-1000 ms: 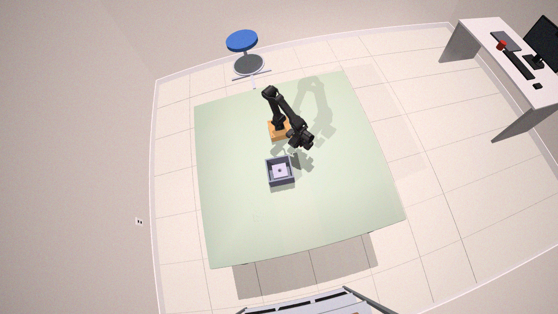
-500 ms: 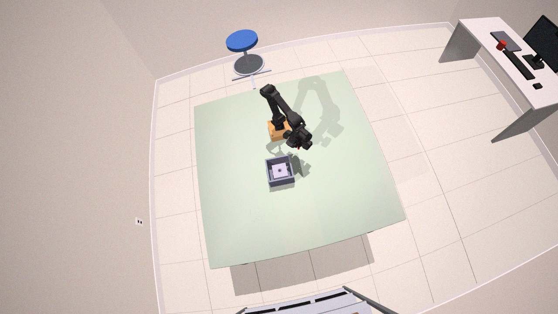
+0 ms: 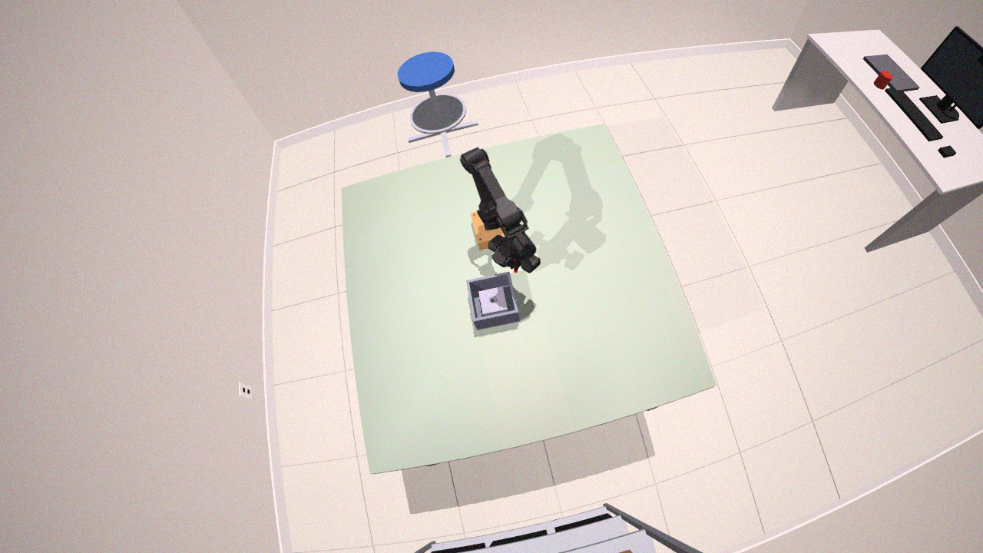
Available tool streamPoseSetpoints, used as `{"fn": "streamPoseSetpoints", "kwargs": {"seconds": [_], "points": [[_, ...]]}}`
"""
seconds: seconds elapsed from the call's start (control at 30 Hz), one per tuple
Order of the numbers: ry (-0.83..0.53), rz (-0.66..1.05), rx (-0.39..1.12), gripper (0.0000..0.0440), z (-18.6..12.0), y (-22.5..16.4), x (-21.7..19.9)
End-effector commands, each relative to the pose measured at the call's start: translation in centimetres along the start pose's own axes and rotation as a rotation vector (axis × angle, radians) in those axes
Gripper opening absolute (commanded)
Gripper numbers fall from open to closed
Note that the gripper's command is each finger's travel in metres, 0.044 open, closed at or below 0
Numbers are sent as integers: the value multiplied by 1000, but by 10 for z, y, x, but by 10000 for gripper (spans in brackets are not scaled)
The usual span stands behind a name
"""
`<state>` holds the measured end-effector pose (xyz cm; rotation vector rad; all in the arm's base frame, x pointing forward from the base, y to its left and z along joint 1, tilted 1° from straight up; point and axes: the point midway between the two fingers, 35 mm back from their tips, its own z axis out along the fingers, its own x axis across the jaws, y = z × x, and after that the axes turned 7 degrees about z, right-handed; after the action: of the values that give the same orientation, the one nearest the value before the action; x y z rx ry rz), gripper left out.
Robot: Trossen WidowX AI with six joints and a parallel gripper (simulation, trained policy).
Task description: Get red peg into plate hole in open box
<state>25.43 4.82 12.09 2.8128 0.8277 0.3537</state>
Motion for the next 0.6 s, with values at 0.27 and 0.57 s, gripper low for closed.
{"fn": "streamPoseSetpoints", "kwargs": {"seconds": [0.27,0.57], "points": [[-1,75,-39,0,10,46,4],[-3,134,-55,1,25,76,2]]}}
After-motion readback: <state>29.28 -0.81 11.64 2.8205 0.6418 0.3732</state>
